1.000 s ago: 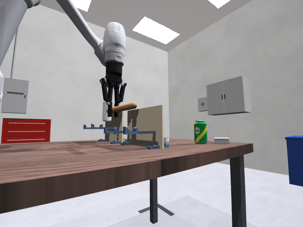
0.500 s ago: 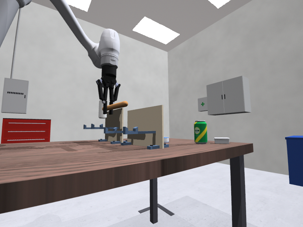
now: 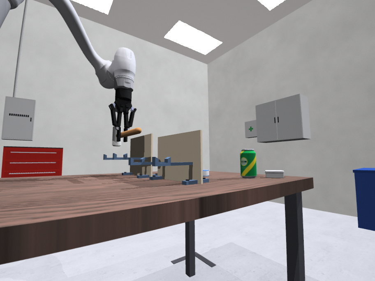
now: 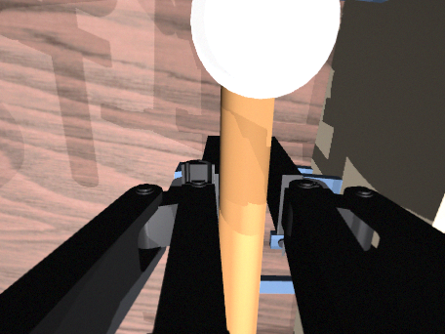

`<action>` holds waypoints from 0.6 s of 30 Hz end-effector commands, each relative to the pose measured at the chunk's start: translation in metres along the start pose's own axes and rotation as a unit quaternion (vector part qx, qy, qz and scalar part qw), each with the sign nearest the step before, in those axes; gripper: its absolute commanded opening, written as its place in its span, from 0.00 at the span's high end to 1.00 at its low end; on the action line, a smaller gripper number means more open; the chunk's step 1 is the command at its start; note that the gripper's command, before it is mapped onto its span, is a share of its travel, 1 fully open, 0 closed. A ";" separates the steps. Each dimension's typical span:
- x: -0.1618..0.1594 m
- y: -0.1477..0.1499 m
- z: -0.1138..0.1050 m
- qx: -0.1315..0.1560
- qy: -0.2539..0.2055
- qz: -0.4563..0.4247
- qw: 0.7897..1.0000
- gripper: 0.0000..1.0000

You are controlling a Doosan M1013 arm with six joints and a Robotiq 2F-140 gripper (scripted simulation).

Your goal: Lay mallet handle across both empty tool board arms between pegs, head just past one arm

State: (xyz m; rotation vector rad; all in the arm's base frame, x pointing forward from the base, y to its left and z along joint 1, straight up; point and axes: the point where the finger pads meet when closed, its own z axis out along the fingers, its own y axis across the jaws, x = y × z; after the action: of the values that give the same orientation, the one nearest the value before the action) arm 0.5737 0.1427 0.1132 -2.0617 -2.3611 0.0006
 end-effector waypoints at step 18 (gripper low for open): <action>0.094 -0.014 -0.007 0.000 -0.001 0.031 1.000 0.90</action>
State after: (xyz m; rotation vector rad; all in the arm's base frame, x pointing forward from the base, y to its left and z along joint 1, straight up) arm 0.5472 0.2335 0.1201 -2.1149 -2.3150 0.0033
